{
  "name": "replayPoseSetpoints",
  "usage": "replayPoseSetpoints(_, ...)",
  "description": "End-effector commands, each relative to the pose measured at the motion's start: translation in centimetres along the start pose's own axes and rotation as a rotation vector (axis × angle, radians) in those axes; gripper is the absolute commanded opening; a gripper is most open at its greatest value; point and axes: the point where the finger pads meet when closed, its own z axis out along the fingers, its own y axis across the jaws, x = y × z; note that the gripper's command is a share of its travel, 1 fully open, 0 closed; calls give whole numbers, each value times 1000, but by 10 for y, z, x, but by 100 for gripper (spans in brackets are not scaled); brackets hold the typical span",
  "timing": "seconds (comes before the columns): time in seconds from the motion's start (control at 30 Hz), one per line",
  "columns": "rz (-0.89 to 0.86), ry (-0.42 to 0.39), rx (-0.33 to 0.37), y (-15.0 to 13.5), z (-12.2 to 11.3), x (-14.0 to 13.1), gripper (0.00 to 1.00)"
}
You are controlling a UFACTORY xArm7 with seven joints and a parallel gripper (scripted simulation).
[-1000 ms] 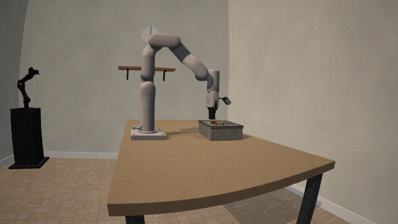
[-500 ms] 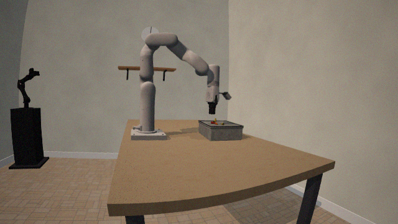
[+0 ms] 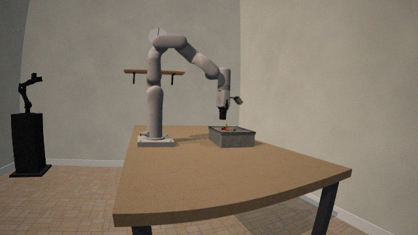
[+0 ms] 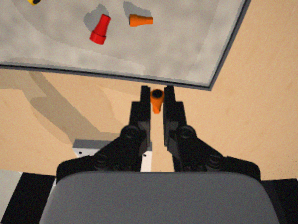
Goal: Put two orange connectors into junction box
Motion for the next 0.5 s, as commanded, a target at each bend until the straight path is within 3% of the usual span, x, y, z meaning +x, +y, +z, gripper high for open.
replayPoseSetpoints(0.0, 0, 4, -1, -6, -2, 4, 2)
replayPoseSetpoints(0.47, 0, 4, -1, -64, -2, 29, 2)
